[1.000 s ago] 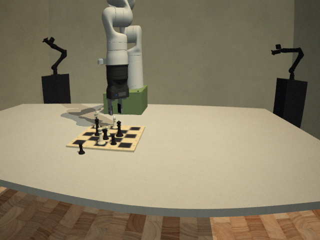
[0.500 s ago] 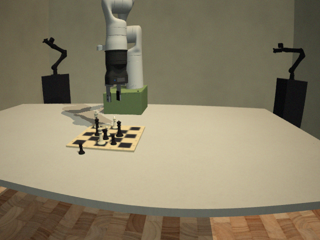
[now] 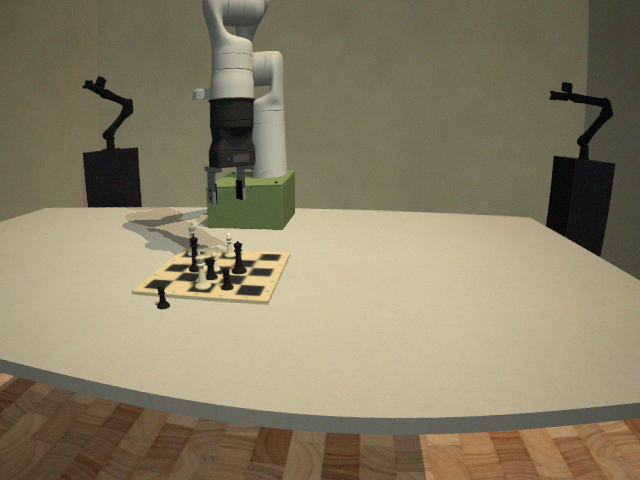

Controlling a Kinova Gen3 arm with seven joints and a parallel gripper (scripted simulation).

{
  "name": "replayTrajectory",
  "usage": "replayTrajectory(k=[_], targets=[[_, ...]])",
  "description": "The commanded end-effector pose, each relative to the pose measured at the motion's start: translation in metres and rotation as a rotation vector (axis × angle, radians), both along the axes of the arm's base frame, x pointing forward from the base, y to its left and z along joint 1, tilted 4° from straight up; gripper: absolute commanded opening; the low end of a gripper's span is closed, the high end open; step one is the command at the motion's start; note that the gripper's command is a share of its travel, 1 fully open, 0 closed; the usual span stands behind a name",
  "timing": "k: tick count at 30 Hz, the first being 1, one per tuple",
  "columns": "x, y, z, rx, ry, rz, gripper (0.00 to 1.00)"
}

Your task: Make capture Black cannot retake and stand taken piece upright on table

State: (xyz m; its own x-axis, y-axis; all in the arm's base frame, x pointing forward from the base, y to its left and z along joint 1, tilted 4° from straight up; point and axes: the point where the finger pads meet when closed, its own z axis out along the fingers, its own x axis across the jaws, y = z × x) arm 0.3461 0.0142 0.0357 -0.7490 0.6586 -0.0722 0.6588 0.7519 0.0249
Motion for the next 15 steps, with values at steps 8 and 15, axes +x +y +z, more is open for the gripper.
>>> replayTrajectory(k=[8, 15], targets=[[0.000, 0.000, 0.001, 0.000, -0.002, 0.000, 1.00], [0.000, 0.000, 0.012, 0.000, -0.002, 0.000, 1.00]])
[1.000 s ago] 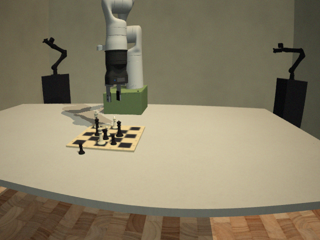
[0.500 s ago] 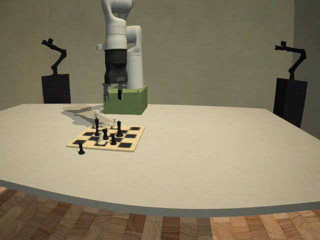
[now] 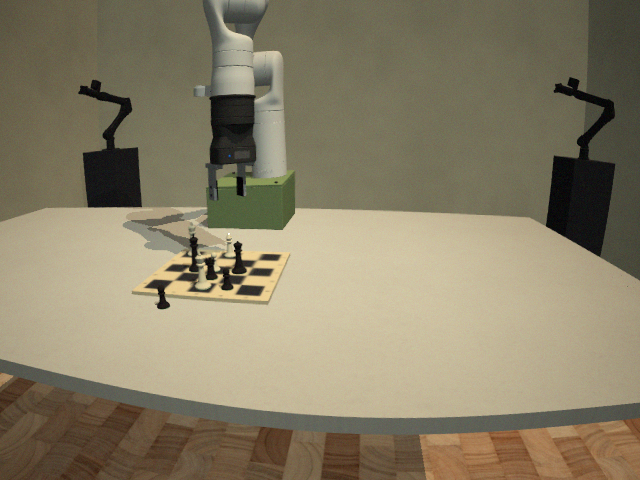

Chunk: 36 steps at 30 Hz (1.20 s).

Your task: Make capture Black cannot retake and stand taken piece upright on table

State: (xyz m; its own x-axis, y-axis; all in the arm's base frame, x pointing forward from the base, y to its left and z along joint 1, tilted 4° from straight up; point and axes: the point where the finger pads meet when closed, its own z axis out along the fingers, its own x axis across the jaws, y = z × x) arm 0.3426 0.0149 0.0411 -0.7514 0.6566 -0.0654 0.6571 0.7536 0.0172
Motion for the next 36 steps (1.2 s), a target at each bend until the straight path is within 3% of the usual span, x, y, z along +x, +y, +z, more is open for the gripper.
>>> replayTrajectory(k=[1, 17, 36], targets=[[0.003, 0.000, 0.007, 0.001, -0.012, -0.003, 1.00], [-0.001, 0.001, 0.063, 0.001, -0.012, -0.002, 1.00], [-0.001, 0.001, 0.067, 0.001, -0.012, -0.002, 1.00]])
